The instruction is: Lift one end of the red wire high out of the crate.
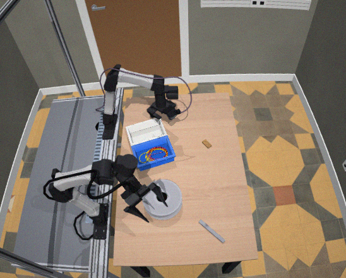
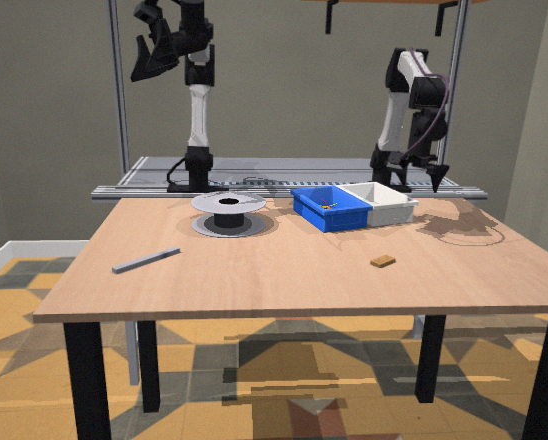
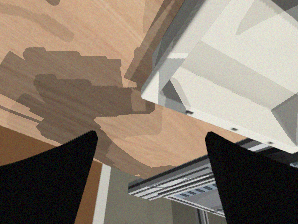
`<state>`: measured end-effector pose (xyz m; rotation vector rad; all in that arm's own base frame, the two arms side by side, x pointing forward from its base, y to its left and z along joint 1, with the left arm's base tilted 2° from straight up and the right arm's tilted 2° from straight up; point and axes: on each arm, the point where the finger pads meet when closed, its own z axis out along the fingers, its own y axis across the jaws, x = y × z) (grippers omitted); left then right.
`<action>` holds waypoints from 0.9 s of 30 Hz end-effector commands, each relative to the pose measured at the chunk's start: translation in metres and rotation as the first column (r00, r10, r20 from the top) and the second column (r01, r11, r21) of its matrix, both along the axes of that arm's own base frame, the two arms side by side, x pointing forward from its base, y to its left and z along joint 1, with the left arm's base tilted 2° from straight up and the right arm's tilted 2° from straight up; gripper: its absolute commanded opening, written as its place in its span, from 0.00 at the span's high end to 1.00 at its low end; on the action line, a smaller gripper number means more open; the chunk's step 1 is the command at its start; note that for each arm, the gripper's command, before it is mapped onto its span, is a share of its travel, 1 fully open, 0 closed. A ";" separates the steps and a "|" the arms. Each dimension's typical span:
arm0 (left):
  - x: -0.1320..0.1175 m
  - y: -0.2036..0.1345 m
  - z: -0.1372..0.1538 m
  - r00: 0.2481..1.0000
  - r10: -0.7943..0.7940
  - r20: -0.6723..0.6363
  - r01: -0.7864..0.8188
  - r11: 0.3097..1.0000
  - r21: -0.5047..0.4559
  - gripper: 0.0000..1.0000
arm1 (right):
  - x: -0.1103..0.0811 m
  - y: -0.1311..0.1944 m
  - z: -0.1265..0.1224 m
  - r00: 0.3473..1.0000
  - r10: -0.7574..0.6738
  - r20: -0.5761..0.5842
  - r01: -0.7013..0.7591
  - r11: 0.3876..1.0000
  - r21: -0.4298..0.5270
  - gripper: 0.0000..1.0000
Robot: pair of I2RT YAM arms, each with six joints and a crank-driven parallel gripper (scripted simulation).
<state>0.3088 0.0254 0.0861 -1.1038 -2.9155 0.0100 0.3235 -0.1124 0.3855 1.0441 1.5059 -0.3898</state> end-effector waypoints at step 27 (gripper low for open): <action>0.021 -0.001 0.014 0.979 0.088 0.183 -0.087 0.996 -0.016 0.00 | 0.011 0.009 -0.006 0.995 0.100 -0.009 -0.101 0.995 -0.012 0.00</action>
